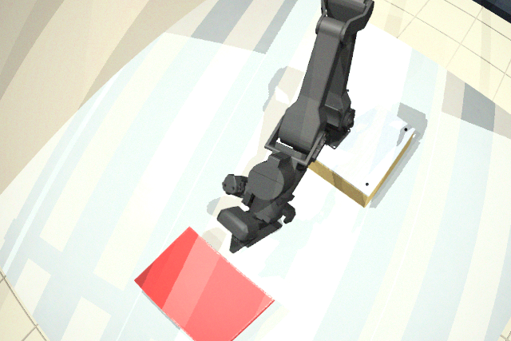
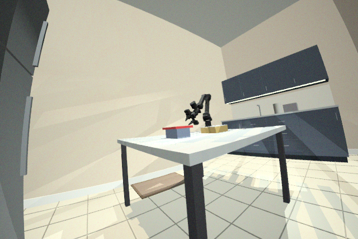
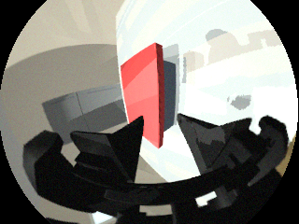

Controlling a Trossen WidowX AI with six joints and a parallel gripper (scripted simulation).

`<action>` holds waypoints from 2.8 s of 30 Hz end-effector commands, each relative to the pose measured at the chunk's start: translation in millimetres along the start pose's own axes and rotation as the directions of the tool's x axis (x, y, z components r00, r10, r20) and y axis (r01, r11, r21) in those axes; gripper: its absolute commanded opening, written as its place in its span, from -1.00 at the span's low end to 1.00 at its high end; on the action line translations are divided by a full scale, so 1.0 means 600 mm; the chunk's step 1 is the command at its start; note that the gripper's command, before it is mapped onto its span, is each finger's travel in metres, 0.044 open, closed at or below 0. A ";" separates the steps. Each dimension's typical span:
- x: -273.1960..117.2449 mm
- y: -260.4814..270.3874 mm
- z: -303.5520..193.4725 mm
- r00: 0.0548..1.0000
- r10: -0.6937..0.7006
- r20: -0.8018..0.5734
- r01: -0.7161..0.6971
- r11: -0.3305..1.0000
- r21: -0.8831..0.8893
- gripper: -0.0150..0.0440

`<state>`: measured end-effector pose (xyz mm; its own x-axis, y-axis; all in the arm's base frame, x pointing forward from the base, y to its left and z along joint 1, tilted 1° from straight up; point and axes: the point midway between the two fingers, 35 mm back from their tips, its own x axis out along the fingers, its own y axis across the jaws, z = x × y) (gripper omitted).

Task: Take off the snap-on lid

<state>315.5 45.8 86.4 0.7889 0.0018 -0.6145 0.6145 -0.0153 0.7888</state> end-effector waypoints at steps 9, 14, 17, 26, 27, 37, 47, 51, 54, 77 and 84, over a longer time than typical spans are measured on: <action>0.034 0.001 -0.001 1.000 -0.002 -0.002 0.002 1.000 -0.004 0.31; 0.047 0.001 -0.001 1.000 -0.001 -0.002 0.001 1.000 -0.003 0.31; 0.055 0.001 0.000 1.000 0.000 -0.002 0.000 1.000 -0.003 0.31; 0.079 -0.002 0.000 1.000 0.001 -0.002 -0.001 1.000 -0.003 0.31; 0.082 -0.002 0.001 1.000 0.001 -0.002 -0.001 1.000 -0.003 0.31; 0.094 -0.004 0.001 1.000 0.002 -0.002 -0.002 1.000 -0.002 -0.05; 0.094 -0.004 0.001 1.000 0.002 -0.002 -0.002 1.000 -0.002 -0.34; 0.094 -0.004 0.001 1.000 0.002 -0.002 -0.002 1.000 -0.002 -0.49; 0.092 -0.003 0.002 1.000 0.003 0.002 -0.003 1.000 0.001 -0.49; 0.085 0.002 0.002 1.000 0.003 0.002 -0.003 1.000 0.001 -0.49; 0.084 0.003 0.002 1.000 0.003 0.002 -0.003 1.000 0.001 -0.49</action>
<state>356.6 44.4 54.4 0.7885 -0.0011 -0.6150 0.6149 -0.0155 0.7885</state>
